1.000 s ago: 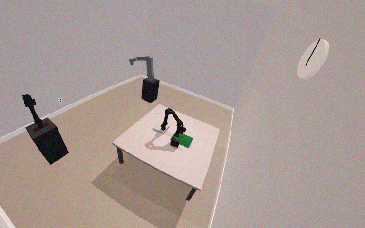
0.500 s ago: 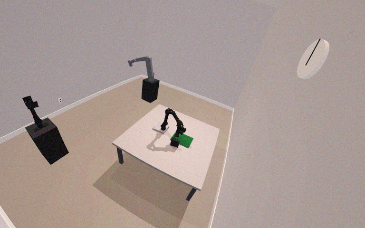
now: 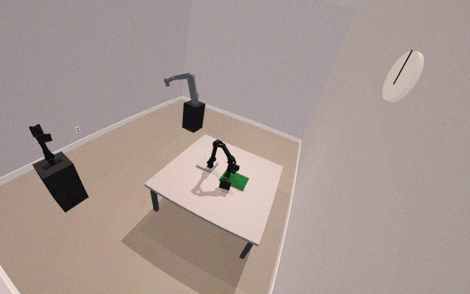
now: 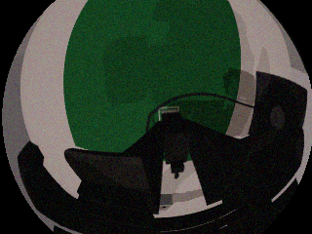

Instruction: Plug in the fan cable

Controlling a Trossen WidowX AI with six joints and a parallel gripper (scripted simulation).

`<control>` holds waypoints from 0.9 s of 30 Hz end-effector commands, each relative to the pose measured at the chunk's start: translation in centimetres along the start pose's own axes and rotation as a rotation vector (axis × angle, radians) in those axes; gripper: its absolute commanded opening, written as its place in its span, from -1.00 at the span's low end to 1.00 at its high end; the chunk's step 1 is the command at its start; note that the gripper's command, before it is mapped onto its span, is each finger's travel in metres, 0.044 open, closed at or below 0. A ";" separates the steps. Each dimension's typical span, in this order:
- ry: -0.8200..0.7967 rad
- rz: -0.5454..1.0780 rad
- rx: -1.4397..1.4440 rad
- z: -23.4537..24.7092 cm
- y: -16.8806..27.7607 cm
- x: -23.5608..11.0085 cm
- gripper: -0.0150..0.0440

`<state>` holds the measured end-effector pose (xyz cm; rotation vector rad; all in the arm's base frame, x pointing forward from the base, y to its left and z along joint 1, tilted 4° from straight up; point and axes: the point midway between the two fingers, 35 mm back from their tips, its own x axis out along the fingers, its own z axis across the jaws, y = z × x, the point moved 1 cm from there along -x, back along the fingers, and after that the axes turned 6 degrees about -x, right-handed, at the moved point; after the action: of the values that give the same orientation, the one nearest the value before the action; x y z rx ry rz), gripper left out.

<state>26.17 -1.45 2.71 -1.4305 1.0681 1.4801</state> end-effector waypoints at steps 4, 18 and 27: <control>-0.001 0.005 -0.001 0.0 0.1 0.5 -0.49; 0.000 -0.001 0.000 0.0 0.0 0.3 0.13; 0.000 0.003 -0.001 -0.1 -0.2 -3.1 0.39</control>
<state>25.71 -1.43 3.03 -1.4104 1.0857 1.5082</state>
